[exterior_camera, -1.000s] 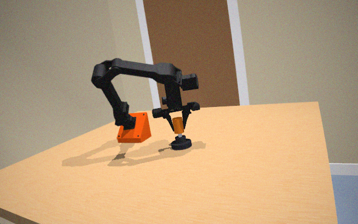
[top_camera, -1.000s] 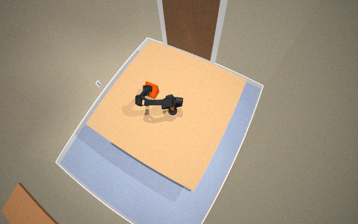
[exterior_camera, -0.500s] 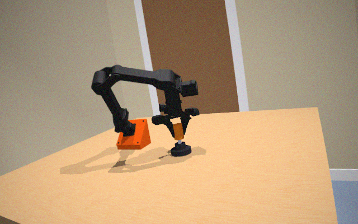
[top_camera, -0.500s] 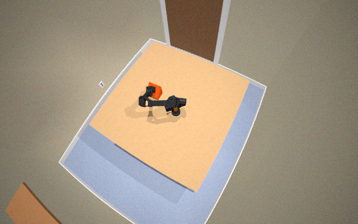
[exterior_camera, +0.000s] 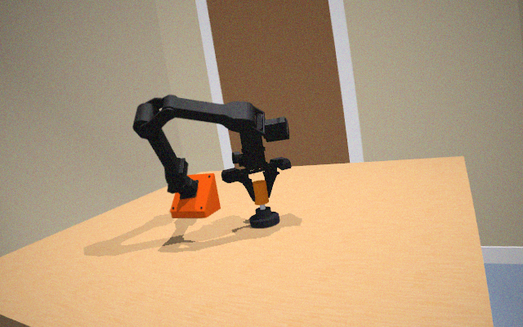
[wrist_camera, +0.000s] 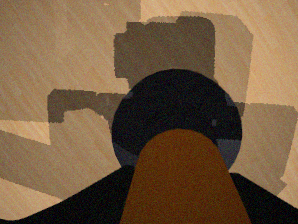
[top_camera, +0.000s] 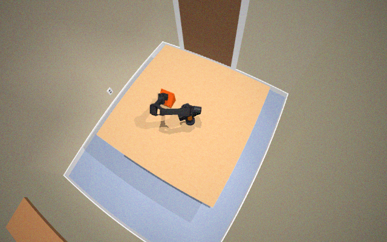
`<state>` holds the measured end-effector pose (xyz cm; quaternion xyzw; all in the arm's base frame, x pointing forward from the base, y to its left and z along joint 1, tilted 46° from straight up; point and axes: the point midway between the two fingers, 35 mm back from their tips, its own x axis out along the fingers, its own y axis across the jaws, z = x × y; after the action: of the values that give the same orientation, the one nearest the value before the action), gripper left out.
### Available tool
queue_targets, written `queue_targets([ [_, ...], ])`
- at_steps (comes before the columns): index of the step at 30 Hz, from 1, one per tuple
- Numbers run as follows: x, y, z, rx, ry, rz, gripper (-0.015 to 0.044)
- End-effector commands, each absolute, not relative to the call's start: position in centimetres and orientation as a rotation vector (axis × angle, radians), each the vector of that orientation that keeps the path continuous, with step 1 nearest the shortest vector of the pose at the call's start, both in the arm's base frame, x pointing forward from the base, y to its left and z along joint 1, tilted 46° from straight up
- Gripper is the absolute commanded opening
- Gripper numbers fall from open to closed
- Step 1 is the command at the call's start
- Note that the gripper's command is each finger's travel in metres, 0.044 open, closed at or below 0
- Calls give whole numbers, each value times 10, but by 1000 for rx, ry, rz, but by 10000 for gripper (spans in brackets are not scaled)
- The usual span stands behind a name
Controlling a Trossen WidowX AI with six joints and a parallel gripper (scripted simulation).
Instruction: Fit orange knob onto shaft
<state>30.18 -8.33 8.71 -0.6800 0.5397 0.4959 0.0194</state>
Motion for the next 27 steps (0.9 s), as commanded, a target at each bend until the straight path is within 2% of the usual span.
queue_targets([
  [1, 302, -85, 88, -2116, 1679, 1538, 0],
  [14, 303, -81, 91, -2116, 1678, 1538, 0],
  [21, 303, -80, 89, -2205, 1585, 1773, 0],
  [27, 302, -82, 87, -2210, 1580, 1786, 0],
])
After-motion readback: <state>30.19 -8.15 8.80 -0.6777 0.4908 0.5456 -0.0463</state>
